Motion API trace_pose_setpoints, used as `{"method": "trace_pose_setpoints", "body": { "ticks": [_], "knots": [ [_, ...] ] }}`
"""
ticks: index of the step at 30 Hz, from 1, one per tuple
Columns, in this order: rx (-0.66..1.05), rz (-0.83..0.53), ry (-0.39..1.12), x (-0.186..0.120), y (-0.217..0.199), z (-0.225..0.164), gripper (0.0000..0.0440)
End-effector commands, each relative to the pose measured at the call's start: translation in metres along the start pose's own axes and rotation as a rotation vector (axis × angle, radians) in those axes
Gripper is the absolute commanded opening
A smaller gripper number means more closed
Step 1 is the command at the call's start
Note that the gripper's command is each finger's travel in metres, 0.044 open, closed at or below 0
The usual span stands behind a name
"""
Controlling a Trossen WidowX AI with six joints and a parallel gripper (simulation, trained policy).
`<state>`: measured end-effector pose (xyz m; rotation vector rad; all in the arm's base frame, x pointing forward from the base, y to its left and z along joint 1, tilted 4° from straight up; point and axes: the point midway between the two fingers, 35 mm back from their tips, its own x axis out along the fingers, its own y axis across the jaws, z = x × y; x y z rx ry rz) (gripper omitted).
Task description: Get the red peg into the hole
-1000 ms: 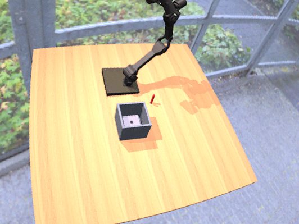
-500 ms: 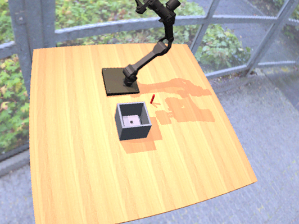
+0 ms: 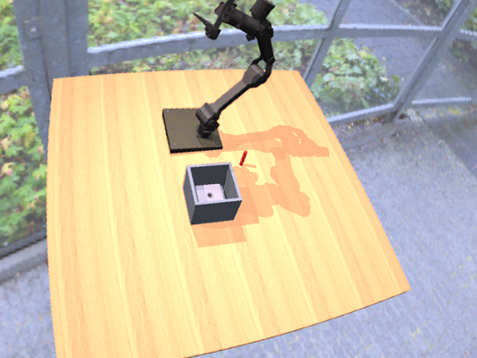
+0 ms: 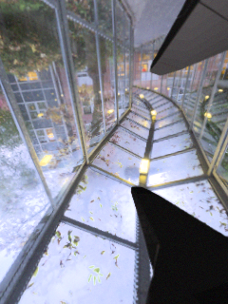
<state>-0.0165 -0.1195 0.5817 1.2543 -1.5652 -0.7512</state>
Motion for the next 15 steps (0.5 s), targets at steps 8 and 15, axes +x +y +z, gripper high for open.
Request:
{"method": "trace_pose_setpoints", "body": {
  "ticks": [8,15],
  "knots": [
    [0.038,-0.232,0.129,0.025,-0.060,-0.035,0.0440],
    [0.083,-0.367,0.225,0.026,-0.093,-0.059,0.0440]
  ]
}}
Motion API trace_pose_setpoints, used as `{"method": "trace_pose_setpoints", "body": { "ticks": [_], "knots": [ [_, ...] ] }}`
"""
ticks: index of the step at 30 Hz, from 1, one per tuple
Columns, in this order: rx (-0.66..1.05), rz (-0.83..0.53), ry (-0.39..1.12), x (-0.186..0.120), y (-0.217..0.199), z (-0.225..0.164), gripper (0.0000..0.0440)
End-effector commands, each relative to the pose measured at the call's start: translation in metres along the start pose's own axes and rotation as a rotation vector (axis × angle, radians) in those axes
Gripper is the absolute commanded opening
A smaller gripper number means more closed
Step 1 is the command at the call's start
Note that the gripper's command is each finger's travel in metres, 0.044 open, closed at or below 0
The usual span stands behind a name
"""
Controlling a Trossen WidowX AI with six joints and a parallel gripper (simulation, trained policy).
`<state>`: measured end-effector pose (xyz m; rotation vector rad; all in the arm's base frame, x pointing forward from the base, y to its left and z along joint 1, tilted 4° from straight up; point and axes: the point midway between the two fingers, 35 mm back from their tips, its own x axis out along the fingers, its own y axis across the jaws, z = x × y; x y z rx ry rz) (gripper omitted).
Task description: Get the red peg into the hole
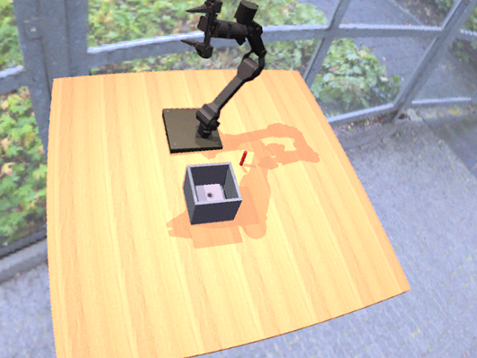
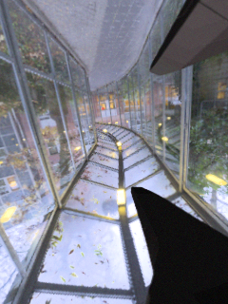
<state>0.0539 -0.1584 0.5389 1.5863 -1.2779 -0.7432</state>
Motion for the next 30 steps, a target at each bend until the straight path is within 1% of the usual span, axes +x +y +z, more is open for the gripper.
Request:
{"method": "trace_pose_setpoints", "body": {
  "ticks": [1,8,15,22,30],
  "knots": [
    [0.019,-0.089,0.050,0.011,-0.022,-0.012,0.0440],
    [0.056,-0.224,0.141,0.017,-0.055,-0.034,0.0440],
    [0.084,-0.358,0.227,0.017,-0.088,-0.055,0.0440],
    [0.104,-0.492,0.306,0.011,-0.119,-0.076,0.0440],
    [0.113,-0.645,0.390,-0.003,-0.154,-0.098,0.0440]
  ]
}}
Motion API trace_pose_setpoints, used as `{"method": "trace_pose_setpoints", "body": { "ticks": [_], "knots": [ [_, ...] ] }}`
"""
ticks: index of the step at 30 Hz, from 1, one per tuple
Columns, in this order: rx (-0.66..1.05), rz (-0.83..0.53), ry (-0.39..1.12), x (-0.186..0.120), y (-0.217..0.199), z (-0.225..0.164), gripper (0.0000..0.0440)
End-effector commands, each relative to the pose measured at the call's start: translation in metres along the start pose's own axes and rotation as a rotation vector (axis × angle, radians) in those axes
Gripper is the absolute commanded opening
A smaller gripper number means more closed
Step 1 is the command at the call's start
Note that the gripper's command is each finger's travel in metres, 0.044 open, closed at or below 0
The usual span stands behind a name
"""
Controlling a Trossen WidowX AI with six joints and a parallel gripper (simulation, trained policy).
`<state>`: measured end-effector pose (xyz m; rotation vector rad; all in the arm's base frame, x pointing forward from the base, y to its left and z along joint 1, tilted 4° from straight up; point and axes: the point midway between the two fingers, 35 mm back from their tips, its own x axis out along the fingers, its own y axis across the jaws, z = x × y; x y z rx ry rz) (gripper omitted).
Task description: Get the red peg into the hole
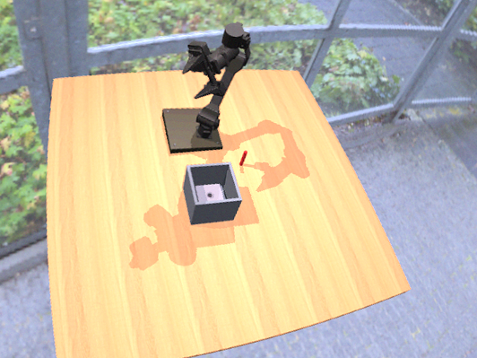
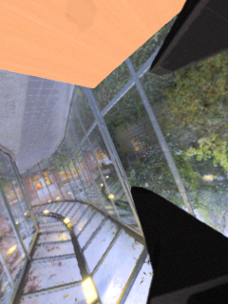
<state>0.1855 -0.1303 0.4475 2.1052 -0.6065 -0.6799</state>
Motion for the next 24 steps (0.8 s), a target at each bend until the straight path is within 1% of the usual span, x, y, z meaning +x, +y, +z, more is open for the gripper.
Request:
{"method": "trace_pose_setpoints", "body": {
  "ticks": [1,13,24],
  "knots": [
    [0.004,-0.091,0.028,0.011,-0.022,-0.008,0.0440],
    [-0.002,-0.329,0.128,0.020,-0.081,-0.033,0.0440],
    [-0.050,-0.552,0.211,0.014,-0.137,-0.052,0.0440]
  ]
}}
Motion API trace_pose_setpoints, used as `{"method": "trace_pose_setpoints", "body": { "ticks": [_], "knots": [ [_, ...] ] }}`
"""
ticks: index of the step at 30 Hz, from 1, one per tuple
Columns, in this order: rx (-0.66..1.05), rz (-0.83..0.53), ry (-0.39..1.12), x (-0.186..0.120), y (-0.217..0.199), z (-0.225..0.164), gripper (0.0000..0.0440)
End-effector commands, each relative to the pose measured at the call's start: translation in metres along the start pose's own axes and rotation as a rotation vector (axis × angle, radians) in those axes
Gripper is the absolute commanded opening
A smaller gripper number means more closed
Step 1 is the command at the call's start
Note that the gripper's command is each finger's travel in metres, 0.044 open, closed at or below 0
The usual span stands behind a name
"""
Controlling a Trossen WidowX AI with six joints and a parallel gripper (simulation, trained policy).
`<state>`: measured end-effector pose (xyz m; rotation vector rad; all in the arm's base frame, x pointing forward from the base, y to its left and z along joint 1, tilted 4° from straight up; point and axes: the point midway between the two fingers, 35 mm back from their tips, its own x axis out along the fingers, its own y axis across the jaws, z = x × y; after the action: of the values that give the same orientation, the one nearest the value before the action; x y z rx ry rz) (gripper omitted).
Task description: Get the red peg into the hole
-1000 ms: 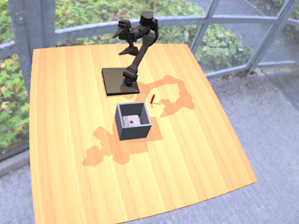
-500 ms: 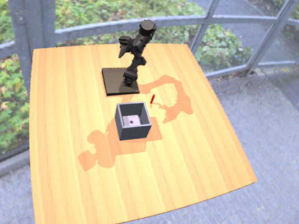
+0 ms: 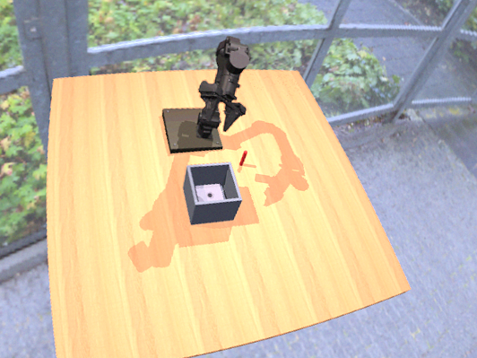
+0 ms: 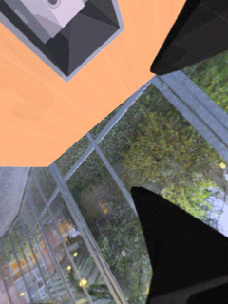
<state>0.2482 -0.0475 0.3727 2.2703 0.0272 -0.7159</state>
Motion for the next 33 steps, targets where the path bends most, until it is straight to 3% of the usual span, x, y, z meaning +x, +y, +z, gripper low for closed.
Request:
{"method": "trace_pose_setpoints", "body": {
  "ticks": [1,16,33],
  "knots": [
    [-0.018,-0.095,0.014,0.012,-0.021,-0.005,0.0440],
    [-0.171,-0.425,0.099,0.025,-0.105,-0.023,0.0440],
    [-0.458,-0.820,0.131,0.014,-0.210,-0.013,0.0437]
  ]
}}
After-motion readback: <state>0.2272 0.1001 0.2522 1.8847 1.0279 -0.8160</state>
